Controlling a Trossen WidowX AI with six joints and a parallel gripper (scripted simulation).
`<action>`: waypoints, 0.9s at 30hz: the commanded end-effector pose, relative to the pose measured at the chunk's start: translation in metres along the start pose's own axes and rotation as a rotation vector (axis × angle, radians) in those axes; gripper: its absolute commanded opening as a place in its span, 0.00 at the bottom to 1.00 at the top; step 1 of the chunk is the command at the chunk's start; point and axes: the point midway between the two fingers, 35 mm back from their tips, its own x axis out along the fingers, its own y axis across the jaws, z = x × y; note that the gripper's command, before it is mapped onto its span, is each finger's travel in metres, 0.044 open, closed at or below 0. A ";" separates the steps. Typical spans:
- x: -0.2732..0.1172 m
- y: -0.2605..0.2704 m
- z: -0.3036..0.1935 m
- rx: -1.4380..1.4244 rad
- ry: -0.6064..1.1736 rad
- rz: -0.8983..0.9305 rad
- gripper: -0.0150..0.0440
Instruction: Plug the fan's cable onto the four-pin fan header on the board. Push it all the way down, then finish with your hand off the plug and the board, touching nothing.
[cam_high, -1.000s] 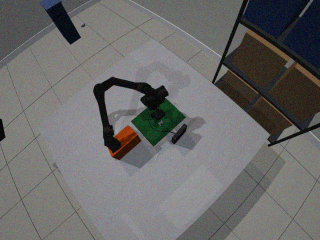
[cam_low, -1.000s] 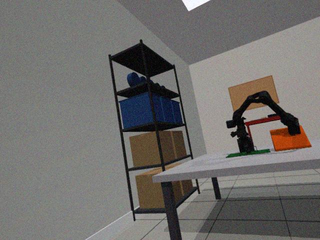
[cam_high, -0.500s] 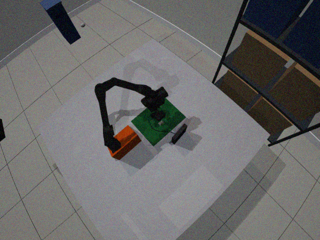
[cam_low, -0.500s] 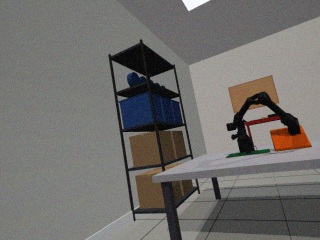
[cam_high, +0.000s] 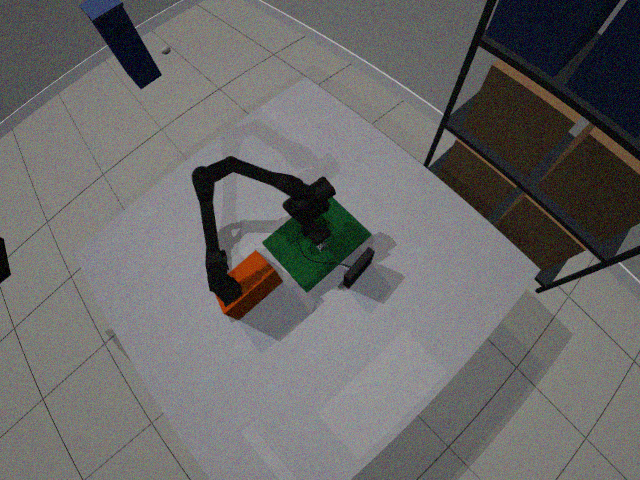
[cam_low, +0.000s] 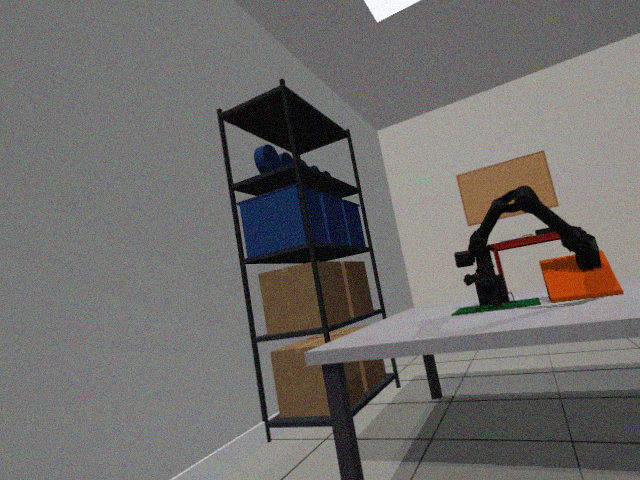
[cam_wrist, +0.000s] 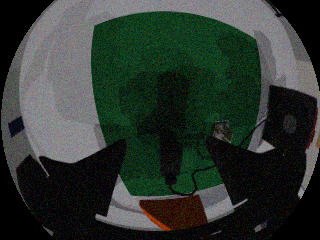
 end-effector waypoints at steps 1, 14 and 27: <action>0.005 -0.002 -0.003 0.014 0.008 0.004 1.00; 0.003 -0.001 -0.001 0.004 0.004 0.000 0.64; 0.000 -0.001 -0.001 0.005 0.004 0.000 0.25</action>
